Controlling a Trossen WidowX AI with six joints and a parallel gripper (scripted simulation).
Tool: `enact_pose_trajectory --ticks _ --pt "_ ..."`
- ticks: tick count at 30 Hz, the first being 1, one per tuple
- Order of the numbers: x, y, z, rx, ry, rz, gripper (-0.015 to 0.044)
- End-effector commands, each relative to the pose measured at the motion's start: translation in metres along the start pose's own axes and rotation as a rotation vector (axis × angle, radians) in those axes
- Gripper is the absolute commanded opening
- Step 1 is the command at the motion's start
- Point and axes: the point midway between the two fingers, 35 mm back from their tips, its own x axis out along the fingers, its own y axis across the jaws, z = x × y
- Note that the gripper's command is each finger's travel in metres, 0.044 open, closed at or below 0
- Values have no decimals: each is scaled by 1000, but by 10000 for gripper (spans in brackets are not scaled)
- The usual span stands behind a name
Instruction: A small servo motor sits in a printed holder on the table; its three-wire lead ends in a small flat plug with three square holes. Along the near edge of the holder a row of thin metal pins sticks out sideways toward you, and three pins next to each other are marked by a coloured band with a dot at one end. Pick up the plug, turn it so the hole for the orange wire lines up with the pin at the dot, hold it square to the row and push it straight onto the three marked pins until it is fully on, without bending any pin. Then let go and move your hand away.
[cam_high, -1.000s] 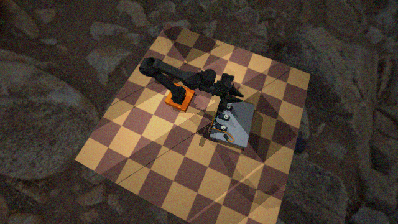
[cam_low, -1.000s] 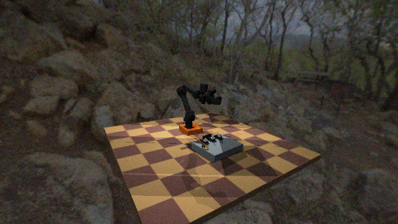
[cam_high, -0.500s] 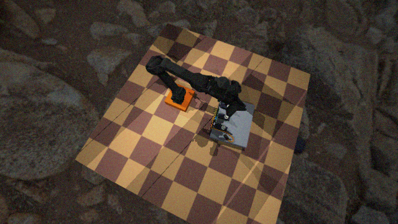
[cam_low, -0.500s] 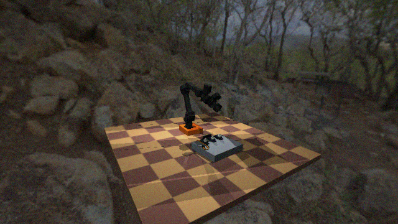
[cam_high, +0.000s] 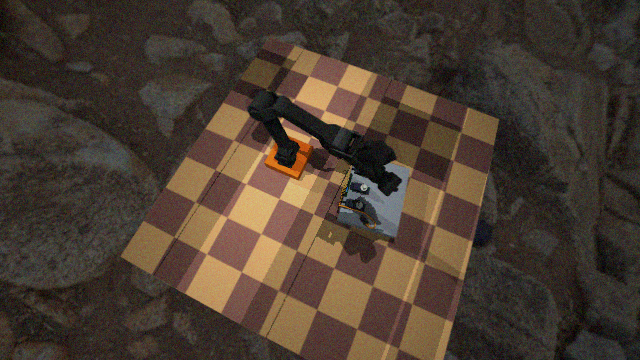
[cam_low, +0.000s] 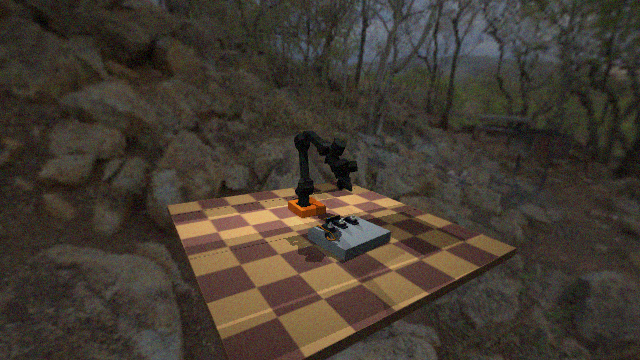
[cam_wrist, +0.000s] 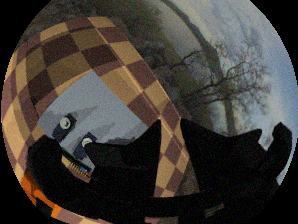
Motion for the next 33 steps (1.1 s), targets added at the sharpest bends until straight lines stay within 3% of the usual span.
enact_pose_trajectory --ticks 1,18,33 --pt "11 1 -9 -137 47 62 115" --pt "49 16 -52 -627 128 365 115" --pt "72 34 -93 -1029 46 683 115"
